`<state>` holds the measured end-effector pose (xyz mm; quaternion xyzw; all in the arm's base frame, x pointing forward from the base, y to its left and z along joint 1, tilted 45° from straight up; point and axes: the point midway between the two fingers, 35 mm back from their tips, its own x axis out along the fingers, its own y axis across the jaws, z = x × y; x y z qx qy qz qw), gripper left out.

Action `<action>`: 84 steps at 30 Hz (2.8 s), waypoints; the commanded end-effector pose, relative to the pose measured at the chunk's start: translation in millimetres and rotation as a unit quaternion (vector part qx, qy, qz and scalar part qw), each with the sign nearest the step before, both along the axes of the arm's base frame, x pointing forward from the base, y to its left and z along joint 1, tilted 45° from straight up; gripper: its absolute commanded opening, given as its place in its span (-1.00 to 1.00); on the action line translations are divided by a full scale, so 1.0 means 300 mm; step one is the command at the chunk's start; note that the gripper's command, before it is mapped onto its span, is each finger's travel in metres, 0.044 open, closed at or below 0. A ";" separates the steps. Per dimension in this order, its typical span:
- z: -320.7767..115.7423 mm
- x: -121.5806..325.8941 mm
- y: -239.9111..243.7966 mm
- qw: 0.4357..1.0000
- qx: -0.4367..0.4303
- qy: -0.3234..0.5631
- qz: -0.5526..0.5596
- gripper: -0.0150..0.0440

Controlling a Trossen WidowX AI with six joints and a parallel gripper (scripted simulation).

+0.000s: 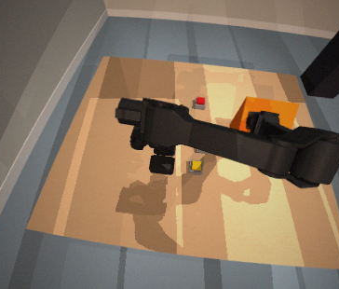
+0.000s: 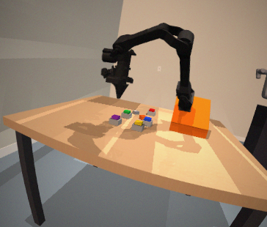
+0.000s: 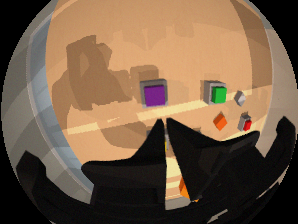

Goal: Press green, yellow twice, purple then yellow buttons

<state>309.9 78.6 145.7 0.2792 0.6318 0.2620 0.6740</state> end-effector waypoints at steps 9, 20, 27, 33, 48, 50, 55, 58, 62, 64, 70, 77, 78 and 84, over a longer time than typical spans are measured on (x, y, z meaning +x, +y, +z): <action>-0.134 0.013 0.138 1.000 0.003 0.004 0.003 -0.42; -0.170 0.017 0.175 1.000 0.003 0.004 0.003 -0.42; -0.197 0.018 0.202 1.000 0.004 0.004 0.003 -0.42; -0.213 0.018 0.220 1.000 0.004 0.004 0.003 -0.42; -0.213 0.018 0.220 1.000 0.004 0.004 0.003 -0.42; -0.213 0.018 0.220 1.000 0.004 0.004 0.003 -0.42; -0.179 0.024 0.194 1.000 0.005 -0.001 0.003 -0.42; -0.134 0.013 0.138 1.000 0.003 0.004 0.003 -0.42; -0.134 0.013 0.138 1.000 0.003 0.004 0.003 -0.42; -0.128 0.013 0.132 1.000 0.003 0.004 0.003 -0.42; 0.008 0.002 -0.009 1.000 0.002 0.005 0.003 -0.42; 0.012 -0.025 -0.008 1.000 0.002 0.005 0.003 -0.42; 0.016 -0.059 -0.008 1.000 0.002 0.005 0.003 -0.42; 0.006 -0.315 0.002 1.000 0.002 0.008 0.003 -0.42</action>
